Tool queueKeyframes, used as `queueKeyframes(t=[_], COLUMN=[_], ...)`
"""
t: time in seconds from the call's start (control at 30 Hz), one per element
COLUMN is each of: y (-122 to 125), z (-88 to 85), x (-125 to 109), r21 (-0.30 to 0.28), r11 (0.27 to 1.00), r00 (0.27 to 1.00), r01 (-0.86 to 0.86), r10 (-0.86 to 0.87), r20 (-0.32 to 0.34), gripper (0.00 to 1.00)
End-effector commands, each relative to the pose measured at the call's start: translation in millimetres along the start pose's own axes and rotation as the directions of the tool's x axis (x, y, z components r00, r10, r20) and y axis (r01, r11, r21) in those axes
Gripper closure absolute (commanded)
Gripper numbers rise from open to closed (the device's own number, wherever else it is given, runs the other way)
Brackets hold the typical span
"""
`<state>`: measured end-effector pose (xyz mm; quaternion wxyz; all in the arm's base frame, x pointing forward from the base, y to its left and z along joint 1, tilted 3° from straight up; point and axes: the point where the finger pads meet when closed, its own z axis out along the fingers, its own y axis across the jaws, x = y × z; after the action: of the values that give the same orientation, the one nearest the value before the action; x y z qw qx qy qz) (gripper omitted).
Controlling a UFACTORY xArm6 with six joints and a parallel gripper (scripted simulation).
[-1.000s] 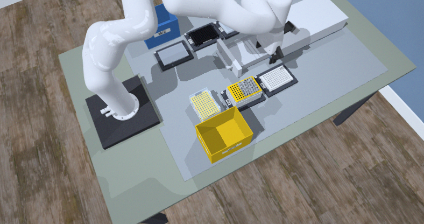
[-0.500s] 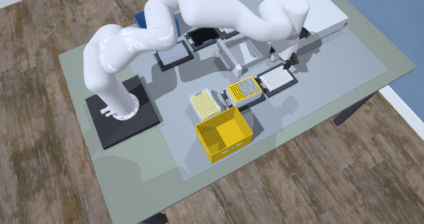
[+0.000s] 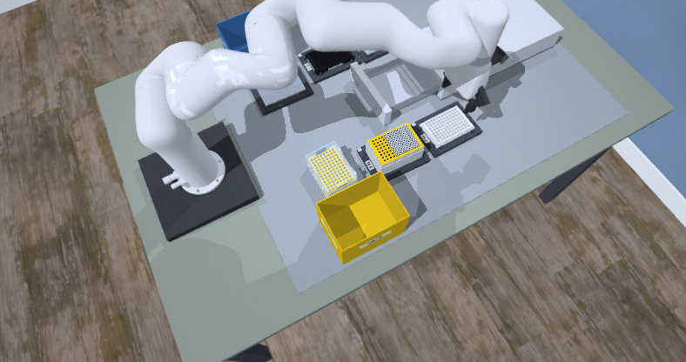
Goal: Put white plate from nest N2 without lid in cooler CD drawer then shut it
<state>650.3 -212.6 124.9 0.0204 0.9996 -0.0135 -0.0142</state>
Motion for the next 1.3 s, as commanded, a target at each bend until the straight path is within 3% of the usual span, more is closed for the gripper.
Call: queueKeyframes(t=[0.0, 1.27], y=[0, 1], z=[-2.9, 52.1], x=[1, 1], r21=[-0.002, -0.002], r11=[1.0, 1.0], r00=[1.0, 1.0], r01=[0.0, 0.0], r10=[0.0, 0.0], r20=[-0.005, -0.005], gripper=[0.0, 0.0])
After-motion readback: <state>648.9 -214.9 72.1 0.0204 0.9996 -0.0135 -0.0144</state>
